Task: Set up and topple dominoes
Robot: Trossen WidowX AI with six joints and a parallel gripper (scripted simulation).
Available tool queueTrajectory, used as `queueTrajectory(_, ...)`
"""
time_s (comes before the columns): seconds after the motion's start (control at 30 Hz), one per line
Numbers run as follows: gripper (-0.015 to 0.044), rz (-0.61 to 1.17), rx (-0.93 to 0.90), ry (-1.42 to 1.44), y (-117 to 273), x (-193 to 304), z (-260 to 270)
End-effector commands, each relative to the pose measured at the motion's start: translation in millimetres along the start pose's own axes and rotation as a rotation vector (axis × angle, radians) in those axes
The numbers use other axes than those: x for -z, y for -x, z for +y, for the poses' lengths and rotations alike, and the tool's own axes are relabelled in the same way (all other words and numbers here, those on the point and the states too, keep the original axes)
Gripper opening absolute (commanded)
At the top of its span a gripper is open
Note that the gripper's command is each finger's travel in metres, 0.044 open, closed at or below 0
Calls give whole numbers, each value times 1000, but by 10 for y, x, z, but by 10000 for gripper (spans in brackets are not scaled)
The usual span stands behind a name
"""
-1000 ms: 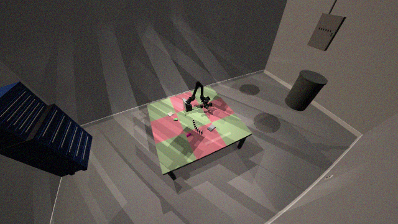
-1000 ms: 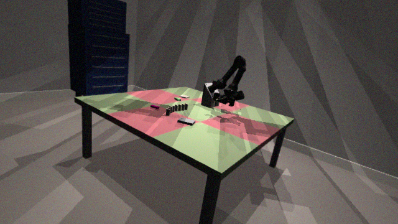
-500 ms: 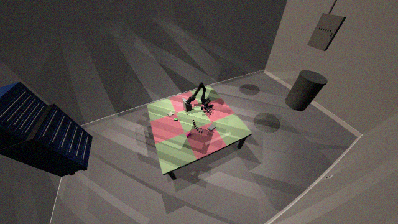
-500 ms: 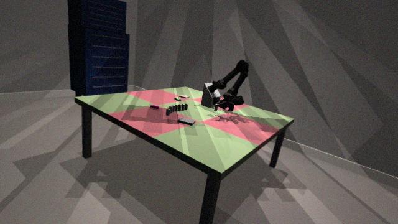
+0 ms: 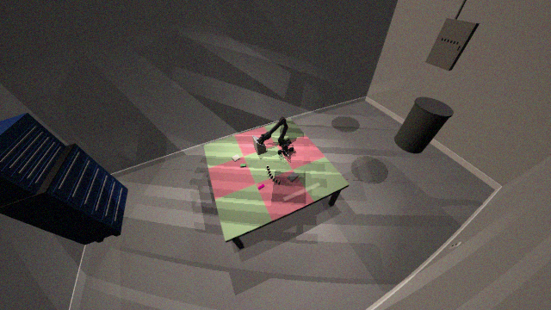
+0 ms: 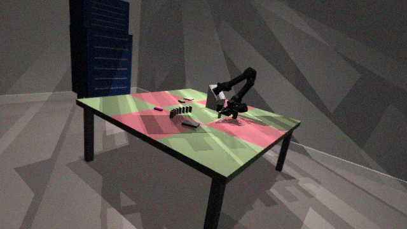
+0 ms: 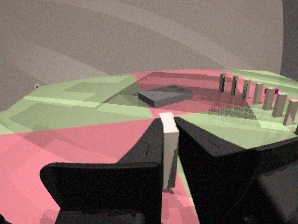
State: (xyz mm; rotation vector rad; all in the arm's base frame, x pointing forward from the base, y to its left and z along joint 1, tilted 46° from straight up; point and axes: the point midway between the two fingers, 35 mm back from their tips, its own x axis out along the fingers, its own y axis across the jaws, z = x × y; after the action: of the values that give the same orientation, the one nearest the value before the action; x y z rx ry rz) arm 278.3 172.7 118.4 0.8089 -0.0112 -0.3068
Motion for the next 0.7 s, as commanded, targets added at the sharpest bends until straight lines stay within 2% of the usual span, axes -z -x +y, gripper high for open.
queueTrajectory(0.0,24,-5,-1,-8,2,98,-9)
queueTrajectory(0.53,24,-5,-1,-6,3,219,-40)
queueTrajectory(0.67,129,-5,-1,-6,3,219,-40)
